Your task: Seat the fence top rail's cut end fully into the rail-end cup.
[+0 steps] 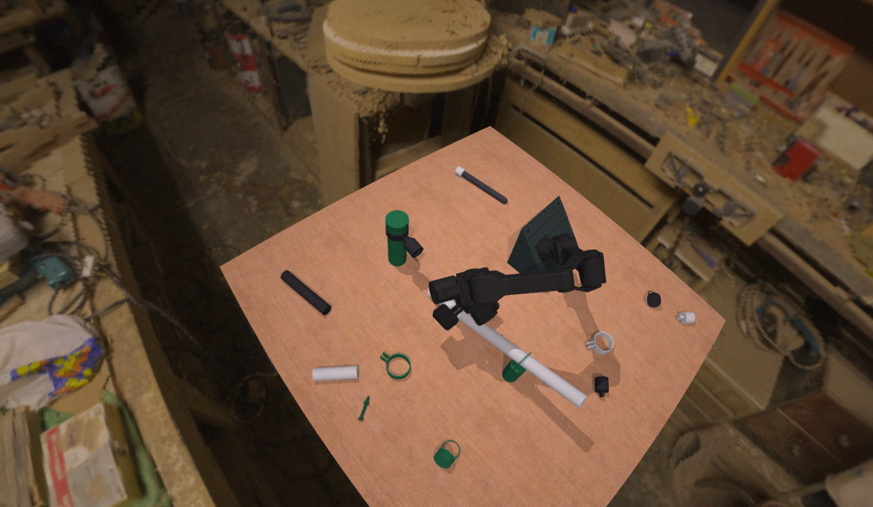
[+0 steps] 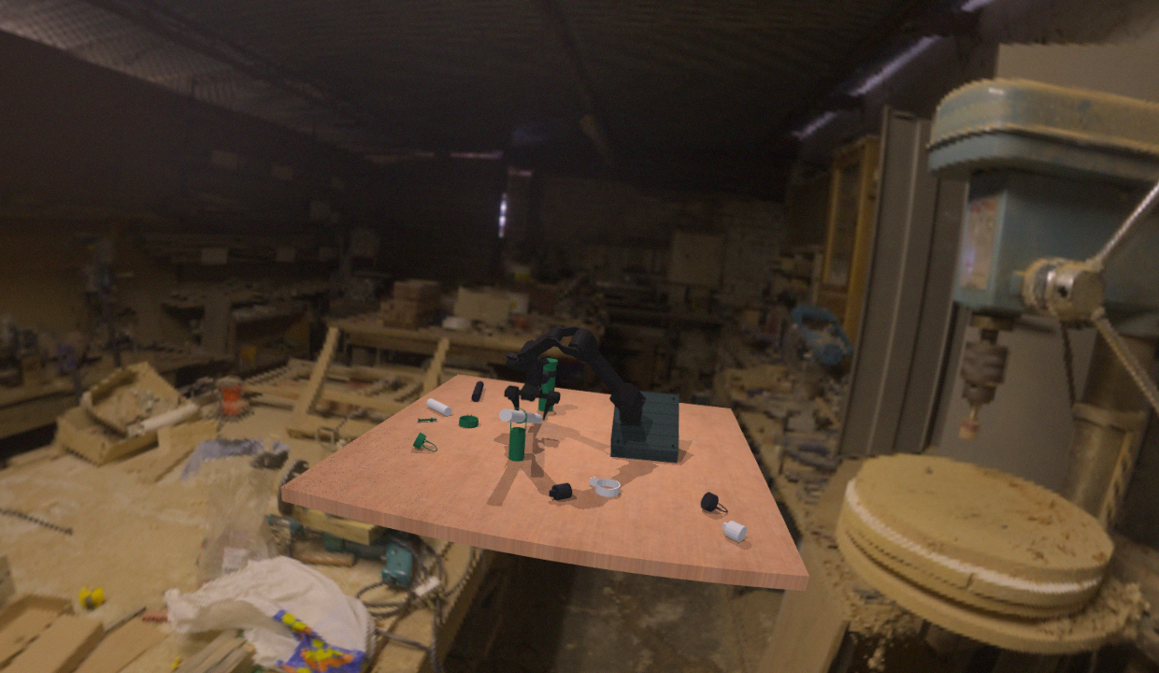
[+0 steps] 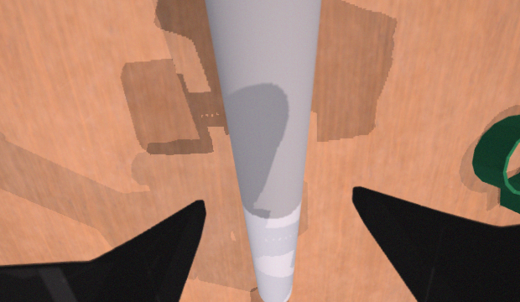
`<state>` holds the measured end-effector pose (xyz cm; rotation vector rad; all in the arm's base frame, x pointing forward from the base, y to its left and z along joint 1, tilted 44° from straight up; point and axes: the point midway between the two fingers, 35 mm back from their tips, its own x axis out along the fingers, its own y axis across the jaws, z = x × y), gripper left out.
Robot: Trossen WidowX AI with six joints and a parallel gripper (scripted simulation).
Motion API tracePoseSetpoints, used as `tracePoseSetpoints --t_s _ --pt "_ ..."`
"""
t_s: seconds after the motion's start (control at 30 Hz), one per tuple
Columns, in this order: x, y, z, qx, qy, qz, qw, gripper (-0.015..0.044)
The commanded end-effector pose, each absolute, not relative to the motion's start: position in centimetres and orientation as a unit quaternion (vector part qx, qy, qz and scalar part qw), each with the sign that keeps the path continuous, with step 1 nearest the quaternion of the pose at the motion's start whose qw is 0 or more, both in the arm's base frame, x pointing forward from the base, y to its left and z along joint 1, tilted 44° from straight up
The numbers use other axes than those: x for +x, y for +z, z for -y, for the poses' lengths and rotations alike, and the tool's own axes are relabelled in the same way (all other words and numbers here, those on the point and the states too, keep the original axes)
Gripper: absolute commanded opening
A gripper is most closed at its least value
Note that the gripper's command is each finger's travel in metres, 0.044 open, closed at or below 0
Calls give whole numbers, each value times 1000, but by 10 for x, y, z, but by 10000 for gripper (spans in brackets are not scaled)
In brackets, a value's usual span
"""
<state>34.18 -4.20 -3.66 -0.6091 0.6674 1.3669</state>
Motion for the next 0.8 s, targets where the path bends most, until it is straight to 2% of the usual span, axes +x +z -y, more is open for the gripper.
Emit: tracePoseSetpoints --t_s 0.0,0.47,0.77 --pt "339 -46 34 -263 613 -299 682 440" --pt "339 -55 24 -262 613 -298 683 440" --pt "339 -55 24 -262 613 -299 683 204"
